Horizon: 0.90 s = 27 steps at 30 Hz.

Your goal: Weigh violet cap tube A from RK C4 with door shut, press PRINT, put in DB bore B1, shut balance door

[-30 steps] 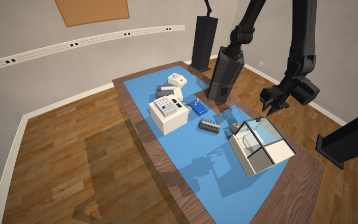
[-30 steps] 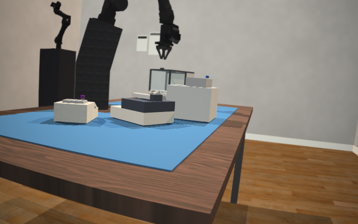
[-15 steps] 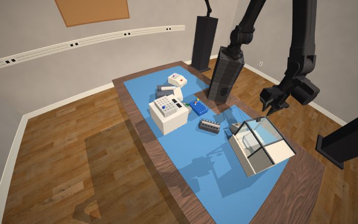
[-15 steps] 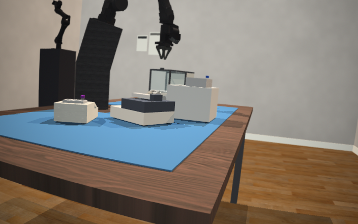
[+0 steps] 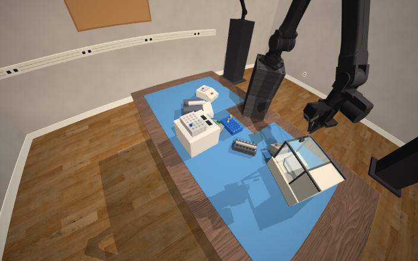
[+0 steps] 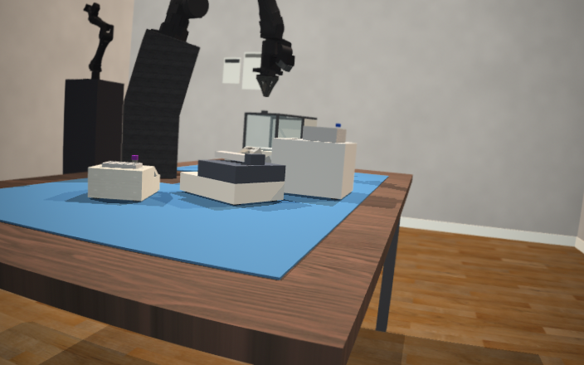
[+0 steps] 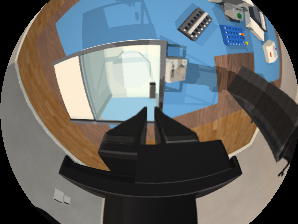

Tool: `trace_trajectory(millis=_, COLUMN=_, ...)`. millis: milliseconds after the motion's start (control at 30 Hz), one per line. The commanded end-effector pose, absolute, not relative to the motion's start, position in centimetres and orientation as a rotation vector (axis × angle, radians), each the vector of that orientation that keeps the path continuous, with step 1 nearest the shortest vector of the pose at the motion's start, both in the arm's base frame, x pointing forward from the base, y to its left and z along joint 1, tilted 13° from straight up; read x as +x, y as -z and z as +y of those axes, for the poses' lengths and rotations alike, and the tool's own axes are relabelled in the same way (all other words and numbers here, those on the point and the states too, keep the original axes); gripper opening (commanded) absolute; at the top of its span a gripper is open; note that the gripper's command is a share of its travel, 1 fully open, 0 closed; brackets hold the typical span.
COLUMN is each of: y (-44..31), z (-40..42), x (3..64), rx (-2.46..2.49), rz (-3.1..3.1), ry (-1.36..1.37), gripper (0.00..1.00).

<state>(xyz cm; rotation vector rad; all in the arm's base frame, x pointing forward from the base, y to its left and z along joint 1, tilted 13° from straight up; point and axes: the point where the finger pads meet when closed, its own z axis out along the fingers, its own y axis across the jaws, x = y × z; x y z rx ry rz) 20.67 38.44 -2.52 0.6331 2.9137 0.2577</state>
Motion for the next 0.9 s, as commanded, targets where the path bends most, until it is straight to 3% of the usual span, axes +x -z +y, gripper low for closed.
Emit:
trace_trajectory(millis=0, y=1.7, z=40.4, x=21.2, rx=0.631, rz=2.903, ry=-0.304, gripper=0.00)
trace_trajectory(millis=867, y=1.7, z=39.6, x=21.1, rx=0.632, rz=2.904, ry=-0.295, gripper=0.00)
